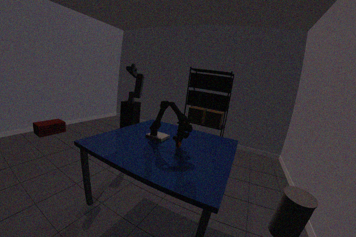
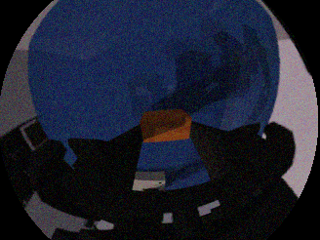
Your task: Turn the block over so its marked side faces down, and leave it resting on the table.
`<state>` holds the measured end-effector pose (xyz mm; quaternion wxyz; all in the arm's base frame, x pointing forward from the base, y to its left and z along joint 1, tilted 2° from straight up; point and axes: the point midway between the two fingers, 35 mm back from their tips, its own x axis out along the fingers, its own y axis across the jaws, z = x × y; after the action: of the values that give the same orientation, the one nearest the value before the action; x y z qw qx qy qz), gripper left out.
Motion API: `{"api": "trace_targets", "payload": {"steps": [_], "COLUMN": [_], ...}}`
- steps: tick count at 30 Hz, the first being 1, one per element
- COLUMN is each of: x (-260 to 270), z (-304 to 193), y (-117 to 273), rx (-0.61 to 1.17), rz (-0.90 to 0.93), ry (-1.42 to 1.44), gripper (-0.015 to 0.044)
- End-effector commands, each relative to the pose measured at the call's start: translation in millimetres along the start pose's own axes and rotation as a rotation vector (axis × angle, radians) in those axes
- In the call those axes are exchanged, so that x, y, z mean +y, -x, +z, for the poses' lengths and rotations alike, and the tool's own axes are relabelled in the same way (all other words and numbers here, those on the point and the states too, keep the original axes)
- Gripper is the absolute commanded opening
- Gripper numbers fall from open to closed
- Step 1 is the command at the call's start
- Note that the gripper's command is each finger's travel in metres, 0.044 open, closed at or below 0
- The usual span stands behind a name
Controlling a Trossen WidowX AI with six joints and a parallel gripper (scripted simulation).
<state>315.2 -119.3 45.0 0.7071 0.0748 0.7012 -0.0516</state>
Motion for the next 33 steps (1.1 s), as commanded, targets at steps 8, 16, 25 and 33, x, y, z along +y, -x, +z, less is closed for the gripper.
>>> {"api": "trace_targets", "payload": {"steps": [8,16,25,33], "x": [-1.3,-2.1,-2.4,-1.8], "z": [4.7,6.1,5.6,3.1], "y": [15.9,10.6,6.9,5.7], "rx": [-0.062,-0.189,-0.332,-0.458], "rz": [-0.006,-0.003,-0.002,-0.003], "ry": [-0.006,-0.011,-0.011,-0.008], "gripper": [0.0,0.0,0.0,0.0]}}
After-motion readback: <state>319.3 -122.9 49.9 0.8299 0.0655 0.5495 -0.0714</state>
